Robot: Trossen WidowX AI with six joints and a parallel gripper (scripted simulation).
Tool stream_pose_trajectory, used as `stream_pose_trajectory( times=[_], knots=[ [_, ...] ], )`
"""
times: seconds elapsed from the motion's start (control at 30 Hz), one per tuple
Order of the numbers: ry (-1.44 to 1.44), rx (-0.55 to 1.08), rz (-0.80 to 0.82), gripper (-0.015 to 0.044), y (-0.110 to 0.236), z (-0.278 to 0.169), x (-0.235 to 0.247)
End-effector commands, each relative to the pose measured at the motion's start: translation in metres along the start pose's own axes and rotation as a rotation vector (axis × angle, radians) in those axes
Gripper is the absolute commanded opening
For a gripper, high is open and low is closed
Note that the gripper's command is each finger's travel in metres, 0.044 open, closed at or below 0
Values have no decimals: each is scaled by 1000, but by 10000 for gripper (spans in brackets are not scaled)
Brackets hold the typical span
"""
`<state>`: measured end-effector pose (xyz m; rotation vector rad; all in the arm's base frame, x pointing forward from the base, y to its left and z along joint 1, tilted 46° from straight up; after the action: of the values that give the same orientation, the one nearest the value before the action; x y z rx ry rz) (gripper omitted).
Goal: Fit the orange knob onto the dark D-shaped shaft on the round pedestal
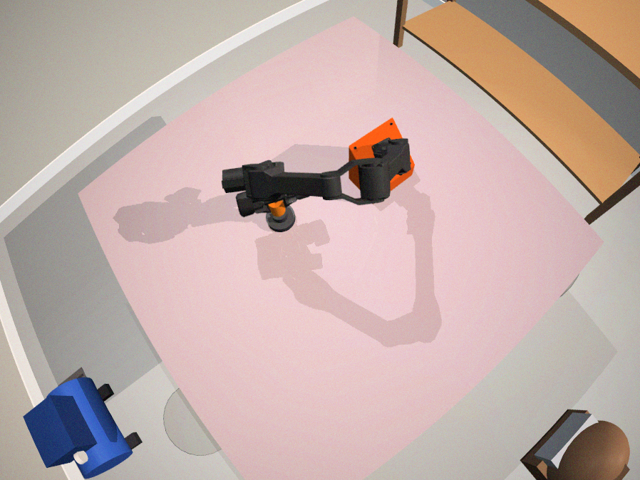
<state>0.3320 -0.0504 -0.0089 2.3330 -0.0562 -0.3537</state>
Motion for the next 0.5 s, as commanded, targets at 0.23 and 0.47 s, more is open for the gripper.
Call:
stream_pose_trajectory(
  times=[0.23, 0.47],
  knots=[
    [-6, 0, 1, 0, -1, -1, 1],
    [-6, 0, 1, 0, 3, -1, 1]
  ],
)
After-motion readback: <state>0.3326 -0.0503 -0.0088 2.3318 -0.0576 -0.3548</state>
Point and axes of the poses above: the point midway between the two fingers, 35 mm back from their tips, its own y axis back along the fingers, its own x axis across the jaws, z = x × y, the point moved 7 cm from there along y, back along the fingers
